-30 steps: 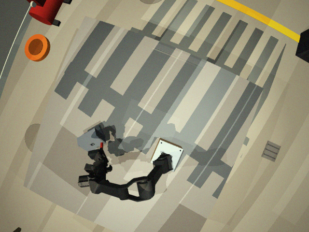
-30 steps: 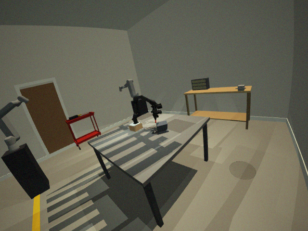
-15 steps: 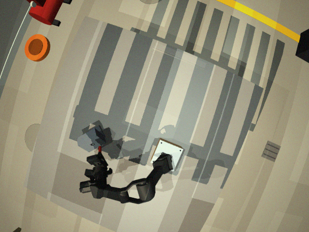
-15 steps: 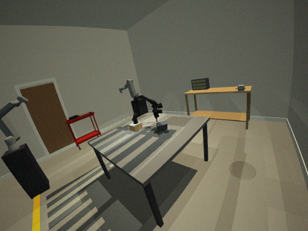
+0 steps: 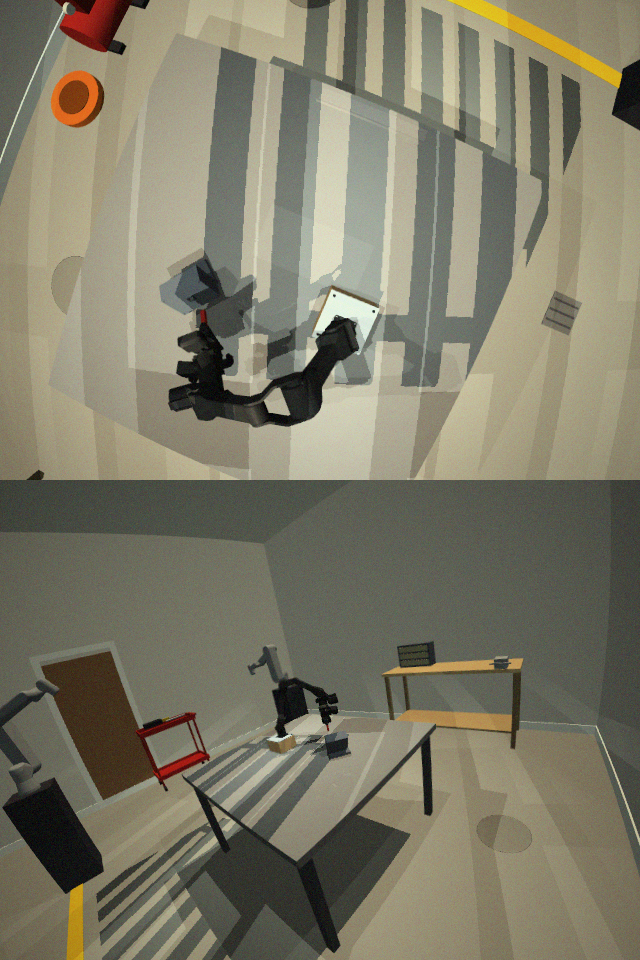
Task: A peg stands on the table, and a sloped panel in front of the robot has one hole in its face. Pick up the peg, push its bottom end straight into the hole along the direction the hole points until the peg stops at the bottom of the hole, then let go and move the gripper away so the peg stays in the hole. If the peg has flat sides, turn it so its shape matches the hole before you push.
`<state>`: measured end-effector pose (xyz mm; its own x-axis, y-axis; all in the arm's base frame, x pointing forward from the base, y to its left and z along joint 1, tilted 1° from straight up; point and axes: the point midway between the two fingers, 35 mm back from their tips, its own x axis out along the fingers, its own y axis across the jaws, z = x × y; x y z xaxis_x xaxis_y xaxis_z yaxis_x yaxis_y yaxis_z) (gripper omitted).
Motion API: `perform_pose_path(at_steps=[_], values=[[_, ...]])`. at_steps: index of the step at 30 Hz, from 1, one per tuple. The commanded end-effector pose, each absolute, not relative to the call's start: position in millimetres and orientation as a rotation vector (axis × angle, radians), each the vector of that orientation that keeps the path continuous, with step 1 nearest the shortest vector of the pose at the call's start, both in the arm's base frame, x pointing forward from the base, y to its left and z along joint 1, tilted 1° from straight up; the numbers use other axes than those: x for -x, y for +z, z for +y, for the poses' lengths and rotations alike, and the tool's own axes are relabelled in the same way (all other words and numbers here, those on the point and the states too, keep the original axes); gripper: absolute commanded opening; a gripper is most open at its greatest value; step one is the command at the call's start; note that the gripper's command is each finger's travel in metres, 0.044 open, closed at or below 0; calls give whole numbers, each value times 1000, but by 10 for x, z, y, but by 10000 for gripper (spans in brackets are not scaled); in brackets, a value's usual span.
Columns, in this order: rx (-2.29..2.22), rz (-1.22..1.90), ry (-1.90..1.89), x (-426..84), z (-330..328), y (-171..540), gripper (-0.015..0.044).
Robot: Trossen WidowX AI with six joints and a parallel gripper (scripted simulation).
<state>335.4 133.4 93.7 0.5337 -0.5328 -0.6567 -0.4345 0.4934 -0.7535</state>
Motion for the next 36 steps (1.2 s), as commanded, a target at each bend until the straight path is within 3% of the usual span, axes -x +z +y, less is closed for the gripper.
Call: perform_pose_path(at_steps=[1,36], values=[[1132,1043,-72,-3350,1396,958,0],[1202,961,-54,-3528,1469,789,0]])
